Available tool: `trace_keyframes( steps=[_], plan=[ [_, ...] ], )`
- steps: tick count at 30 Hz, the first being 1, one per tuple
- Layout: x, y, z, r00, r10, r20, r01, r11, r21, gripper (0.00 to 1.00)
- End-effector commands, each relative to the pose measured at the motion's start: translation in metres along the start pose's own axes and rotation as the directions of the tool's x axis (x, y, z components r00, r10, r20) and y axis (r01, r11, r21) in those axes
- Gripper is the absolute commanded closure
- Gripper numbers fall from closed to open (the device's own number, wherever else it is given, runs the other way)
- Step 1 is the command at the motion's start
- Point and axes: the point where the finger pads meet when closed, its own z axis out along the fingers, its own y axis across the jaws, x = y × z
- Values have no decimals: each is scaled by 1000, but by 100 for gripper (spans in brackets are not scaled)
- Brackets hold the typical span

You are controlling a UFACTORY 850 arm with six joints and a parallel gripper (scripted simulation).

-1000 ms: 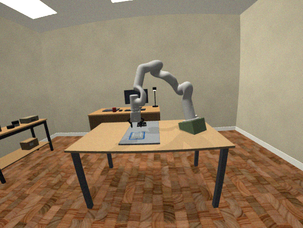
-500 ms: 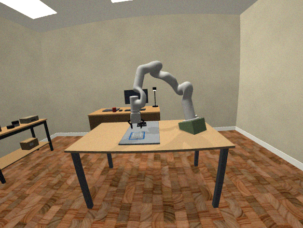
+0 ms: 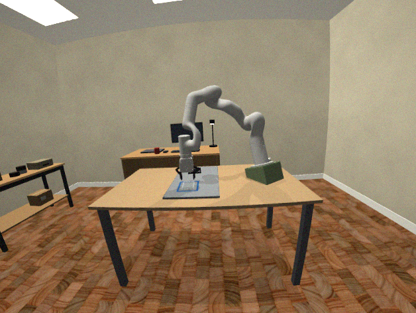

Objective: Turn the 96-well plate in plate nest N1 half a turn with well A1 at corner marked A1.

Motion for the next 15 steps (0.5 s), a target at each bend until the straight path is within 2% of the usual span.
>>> trace_keyframes(
  steps=[1,15],
  plan=[
    [0,-1,4,1000,0,0,0,1000,2,0],
    [0,-1,24,1000,0,0,0,1000,2,0]
  ],
)
